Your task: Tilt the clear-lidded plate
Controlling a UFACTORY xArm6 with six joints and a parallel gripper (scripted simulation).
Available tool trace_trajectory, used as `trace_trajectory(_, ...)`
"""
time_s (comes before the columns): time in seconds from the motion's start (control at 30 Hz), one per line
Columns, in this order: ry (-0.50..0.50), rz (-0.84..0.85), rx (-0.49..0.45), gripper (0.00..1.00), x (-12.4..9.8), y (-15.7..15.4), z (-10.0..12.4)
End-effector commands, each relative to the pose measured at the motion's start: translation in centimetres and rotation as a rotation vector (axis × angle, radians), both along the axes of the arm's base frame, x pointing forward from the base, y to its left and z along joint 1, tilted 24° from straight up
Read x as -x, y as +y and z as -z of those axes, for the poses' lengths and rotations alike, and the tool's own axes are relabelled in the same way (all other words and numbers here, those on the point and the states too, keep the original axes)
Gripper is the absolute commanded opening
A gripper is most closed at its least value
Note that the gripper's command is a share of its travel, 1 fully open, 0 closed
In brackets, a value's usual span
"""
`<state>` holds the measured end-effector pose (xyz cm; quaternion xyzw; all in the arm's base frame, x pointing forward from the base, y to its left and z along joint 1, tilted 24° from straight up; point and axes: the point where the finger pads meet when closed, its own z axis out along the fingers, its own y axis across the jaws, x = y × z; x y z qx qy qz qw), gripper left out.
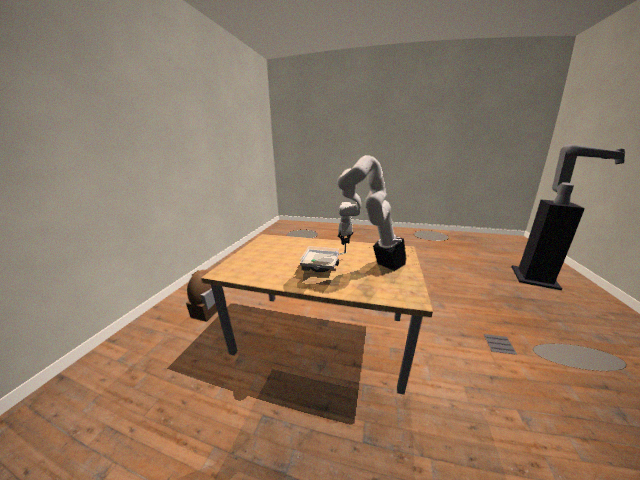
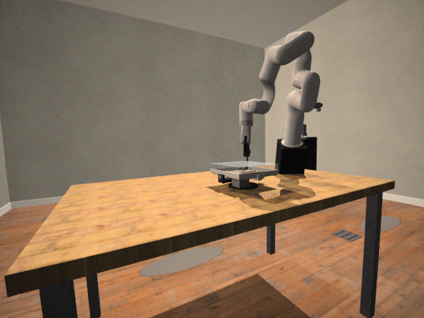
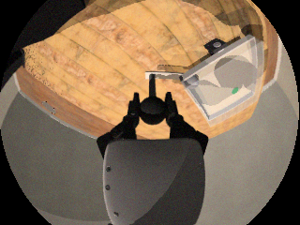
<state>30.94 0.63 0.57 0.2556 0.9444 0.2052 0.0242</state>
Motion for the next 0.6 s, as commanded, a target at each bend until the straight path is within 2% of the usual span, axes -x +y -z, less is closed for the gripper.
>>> trace_trajectory(0.0,-0.005,0.004,0.004,0.00,-0.27,-0.28,-0.07)
trace_trajectory(0.57,-0.005,0.004,0.004,0.00,-0.03,-0.15,-0.29)
